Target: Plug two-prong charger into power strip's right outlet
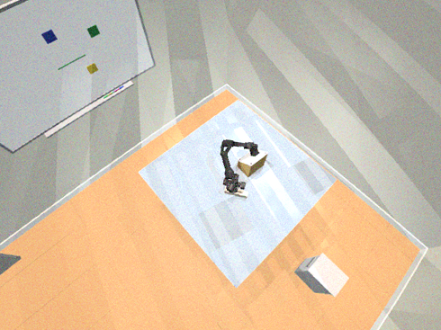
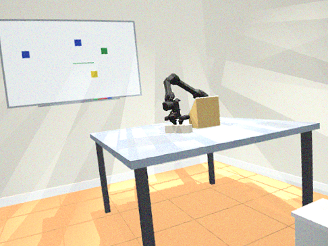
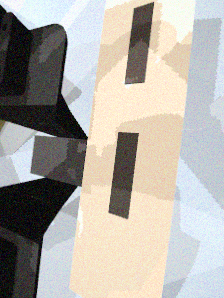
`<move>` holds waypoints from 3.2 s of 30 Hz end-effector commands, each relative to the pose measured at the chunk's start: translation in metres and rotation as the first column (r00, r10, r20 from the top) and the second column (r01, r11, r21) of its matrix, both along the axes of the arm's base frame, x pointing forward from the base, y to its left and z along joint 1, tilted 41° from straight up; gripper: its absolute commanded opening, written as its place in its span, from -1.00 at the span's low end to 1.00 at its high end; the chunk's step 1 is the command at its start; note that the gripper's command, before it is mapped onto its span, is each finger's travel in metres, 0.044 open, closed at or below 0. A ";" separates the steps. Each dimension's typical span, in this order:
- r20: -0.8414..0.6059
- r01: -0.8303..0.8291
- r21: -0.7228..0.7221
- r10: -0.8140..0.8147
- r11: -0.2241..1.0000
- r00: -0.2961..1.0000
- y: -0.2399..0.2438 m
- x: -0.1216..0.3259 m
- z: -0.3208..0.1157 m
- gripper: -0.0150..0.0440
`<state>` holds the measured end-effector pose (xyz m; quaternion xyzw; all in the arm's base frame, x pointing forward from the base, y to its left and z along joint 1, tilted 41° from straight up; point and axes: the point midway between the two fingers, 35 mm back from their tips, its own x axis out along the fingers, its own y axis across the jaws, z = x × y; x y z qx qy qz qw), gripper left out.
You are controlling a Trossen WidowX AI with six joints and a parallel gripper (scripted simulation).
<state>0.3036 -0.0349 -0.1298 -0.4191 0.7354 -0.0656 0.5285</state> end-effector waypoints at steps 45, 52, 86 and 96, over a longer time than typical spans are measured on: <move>0.021 0.000 0.014 0.000 1.000 1.000 0.007 0.012 -0.005 -0.49; 0.021 0.000 0.014 0.000 1.000 1.000 0.006 0.012 -0.005 -0.49; 0.021 0.000 0.014 0.000 1.000 1.000 0.008 0.011 -0.003 -0.49; 0.021 0.000 0.014 0.000 1.000 1.000 0.009 0.012 -0.002 -0.49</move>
